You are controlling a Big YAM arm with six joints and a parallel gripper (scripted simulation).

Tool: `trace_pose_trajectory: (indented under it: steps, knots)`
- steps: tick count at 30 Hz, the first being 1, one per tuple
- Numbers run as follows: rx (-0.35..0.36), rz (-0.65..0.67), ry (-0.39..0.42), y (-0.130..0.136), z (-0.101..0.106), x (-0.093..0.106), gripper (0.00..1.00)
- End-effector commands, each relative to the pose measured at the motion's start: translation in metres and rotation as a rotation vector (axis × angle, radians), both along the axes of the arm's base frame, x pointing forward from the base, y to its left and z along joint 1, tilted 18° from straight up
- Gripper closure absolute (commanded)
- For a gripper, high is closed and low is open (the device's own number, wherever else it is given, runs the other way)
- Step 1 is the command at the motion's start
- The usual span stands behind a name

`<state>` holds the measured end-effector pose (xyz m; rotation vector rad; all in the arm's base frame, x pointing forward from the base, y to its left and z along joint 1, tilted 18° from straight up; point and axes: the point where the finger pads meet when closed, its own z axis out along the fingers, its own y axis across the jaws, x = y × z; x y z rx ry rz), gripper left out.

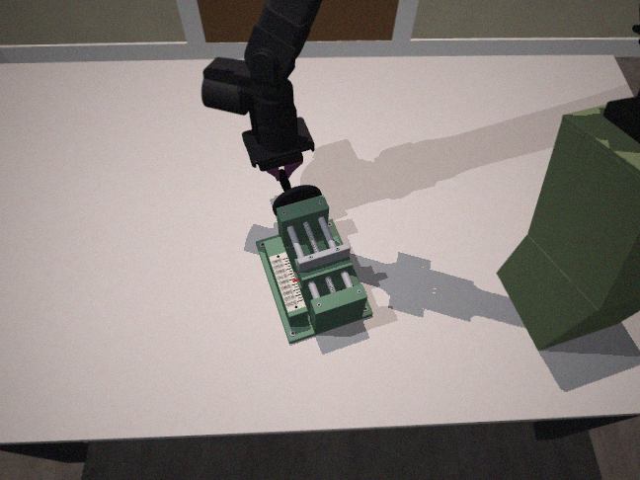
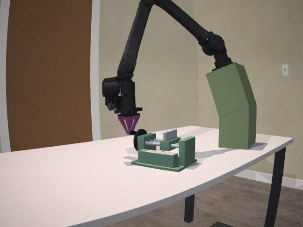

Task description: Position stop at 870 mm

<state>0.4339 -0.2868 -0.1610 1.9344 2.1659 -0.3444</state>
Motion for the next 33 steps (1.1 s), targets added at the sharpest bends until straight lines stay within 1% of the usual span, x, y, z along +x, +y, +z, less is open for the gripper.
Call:
trace_pose_trajectory:
  steps: [1, 12, 19, 24, 28, 33]
  knots:
    - [-0.007, 0.02, -0.039, 0.006, 0.004, 0.031, 0.94]
    - [-0.011, 0.02, -0.049, 0.002, -0.011, 0.046, 0.94]
    - [-0.014, 0.022, -0.053, 0.001, -0.012, 0.048, 0.94]
    - [-0.014, 0.041, -0.045, -0.002, -0.022, 0.046, 0.94]
    - [-0.014, 0.02, -0.044, -0.015, -0.029, 0.039, 0.94]
    - [-0.014, 0.024, -0.045, -0.012, -0.031, 0.041, 0.94]
